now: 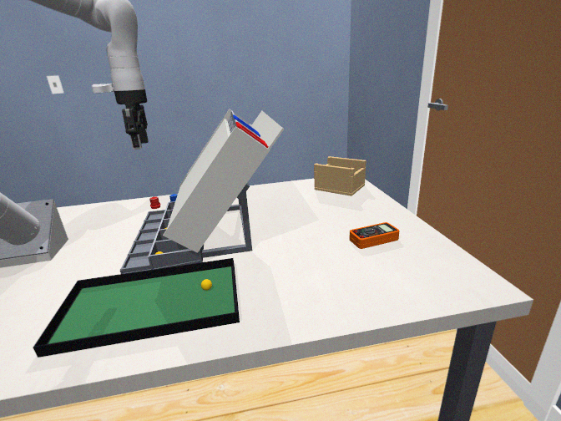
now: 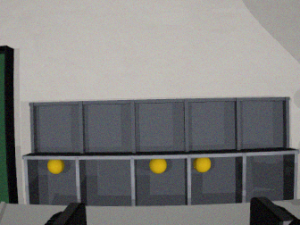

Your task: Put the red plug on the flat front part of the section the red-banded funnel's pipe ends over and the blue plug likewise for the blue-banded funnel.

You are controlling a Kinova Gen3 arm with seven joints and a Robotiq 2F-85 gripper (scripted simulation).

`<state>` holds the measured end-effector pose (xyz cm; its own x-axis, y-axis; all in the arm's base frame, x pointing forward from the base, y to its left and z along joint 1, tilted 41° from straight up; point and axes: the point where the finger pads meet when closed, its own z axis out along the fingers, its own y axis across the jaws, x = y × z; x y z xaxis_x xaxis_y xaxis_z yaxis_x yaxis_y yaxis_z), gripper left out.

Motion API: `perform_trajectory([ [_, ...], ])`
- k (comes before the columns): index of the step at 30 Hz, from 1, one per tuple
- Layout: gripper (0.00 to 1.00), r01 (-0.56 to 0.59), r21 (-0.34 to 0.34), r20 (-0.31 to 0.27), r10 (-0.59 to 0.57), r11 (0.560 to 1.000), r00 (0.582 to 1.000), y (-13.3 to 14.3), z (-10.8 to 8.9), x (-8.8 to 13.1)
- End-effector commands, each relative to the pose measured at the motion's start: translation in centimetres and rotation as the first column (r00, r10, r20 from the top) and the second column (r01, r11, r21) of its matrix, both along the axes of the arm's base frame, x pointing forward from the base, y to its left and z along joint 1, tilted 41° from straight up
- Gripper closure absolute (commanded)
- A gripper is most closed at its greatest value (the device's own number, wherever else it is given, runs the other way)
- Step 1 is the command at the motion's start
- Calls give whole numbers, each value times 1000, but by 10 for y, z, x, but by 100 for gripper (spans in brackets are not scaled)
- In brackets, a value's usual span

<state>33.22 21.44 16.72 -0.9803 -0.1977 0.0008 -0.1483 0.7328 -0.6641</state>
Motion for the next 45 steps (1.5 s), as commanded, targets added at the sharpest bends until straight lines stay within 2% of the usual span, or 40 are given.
perform_trajectory([
  [1, 0, -17, 24, 22, 16, 1000, 1000, 4, 6, -2],
  [44, 0, -14, 18, 9, 14, 1000, 1000, 3, 6, -4],
  [45, 50, -14, 18, 9, 14, 1000, 1000, 3, 6, -4],
])
